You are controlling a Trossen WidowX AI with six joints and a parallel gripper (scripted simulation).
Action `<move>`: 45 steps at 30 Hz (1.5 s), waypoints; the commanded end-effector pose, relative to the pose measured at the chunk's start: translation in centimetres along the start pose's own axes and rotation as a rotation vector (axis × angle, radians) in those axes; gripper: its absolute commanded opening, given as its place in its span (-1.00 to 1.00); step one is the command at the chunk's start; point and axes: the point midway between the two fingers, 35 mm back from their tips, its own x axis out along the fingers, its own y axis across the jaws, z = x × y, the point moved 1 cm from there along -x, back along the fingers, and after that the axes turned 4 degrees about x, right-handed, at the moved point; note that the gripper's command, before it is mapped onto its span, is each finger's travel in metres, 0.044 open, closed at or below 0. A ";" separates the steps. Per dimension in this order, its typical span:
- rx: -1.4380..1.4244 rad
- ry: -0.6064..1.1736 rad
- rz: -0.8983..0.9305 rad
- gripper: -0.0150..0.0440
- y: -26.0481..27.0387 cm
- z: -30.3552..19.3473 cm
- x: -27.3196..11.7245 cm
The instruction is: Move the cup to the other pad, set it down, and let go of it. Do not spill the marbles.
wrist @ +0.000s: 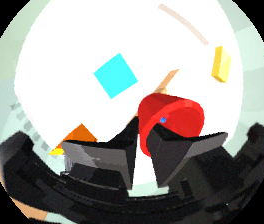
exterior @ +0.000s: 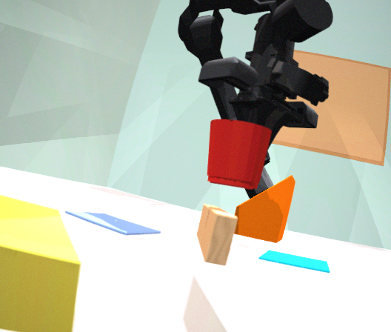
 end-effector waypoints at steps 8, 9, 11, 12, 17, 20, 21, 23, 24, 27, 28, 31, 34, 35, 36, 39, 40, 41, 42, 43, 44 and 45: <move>0.002 -0.001 0.005 -0.49 2.7 1.7 0.0; 0.002 -0.002 0.005 -0.49 2.9 1.9 0.0; 0.002 -0.002 0.005 -0.49 3.4 2.2 0.0; 0.002 -0.002 0.005 -0.49 3.7 2.4 -0.1; 0.002 -0.002 0.006 -0.49 4.9 3.1 -0.1; 0.002 -0.003 0.006 -0.49 5.6 3.6 -0.1; 0.002 -0.003 0.006 -0.49 5.9 3.7 -0.1; 0.002 -0.003 0.006 -0.49 6.4 4.0 -0.1; 0.002 -0.003 0.007 -0.49 6.6 4.2 -0.1; 0.002 -0.004 0.007 -0.49 7.4 4.6 -0.1; 0.002 -0.004 0.007 -0.49 7.6 4.8 -0.1; 0.002 -0.004 0.007 -0.49 8.4 5.2 -0.1; 0.002 -0.004 0.007 -0.49 9.1 5.6 -0.1; 0.002 -0.004 0.007 -0.49 9.1 5.6 -0.1; 0.002 -0.004 0.007 -0.49 9.1 5.6 0.0; 0.002 -0.004 0.007 -0.49 9.1 5.6 0.2; 0.002 -0.004 0.007 -0.49 9.1 5.6 0.4; 0.002 -0.004 0.007 -0.49 9.1 5.6 0.5; 0.002 -0.004 0.007 -0.49 9.1 5.6 0.6; 0.002 -0.004 0.007 -0.49 9.1 5.6 0.8; 0.002 -0.004 0.007 -0.49 9.1 5.6 0.9; 0.002 -0.004 0.007 -0.49 9.1 5.7 1.1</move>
